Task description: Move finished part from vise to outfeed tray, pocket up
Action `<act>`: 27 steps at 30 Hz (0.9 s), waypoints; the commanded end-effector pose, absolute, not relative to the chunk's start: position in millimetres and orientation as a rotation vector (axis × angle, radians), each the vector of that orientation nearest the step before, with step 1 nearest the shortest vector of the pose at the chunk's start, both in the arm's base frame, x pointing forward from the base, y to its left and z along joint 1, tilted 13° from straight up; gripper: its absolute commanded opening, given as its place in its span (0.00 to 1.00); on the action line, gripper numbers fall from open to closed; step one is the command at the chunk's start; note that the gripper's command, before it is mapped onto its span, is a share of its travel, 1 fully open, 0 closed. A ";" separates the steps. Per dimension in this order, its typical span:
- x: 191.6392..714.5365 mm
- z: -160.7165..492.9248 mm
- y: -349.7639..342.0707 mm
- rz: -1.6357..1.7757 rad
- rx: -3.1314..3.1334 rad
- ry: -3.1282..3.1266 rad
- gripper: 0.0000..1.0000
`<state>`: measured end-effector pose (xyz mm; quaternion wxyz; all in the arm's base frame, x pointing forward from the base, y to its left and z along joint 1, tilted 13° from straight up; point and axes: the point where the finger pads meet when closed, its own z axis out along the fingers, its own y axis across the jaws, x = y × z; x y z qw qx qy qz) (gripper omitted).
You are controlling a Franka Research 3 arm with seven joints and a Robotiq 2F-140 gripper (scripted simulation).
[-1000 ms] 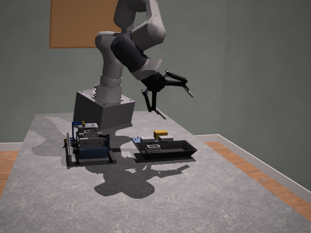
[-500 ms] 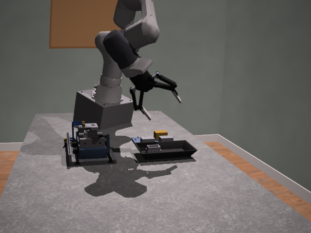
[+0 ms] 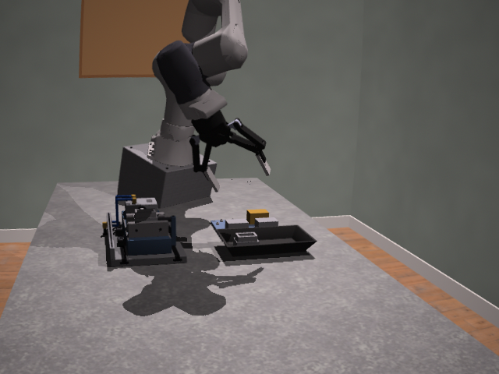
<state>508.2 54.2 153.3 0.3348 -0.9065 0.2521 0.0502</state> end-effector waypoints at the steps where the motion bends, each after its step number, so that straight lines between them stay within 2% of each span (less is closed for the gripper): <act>1: 508.9 148.2 34.2 0.171 -2.362 0.867 1.00; 27: 499.4 134.3 -59.7 0.135 -2.328 1.392 1.00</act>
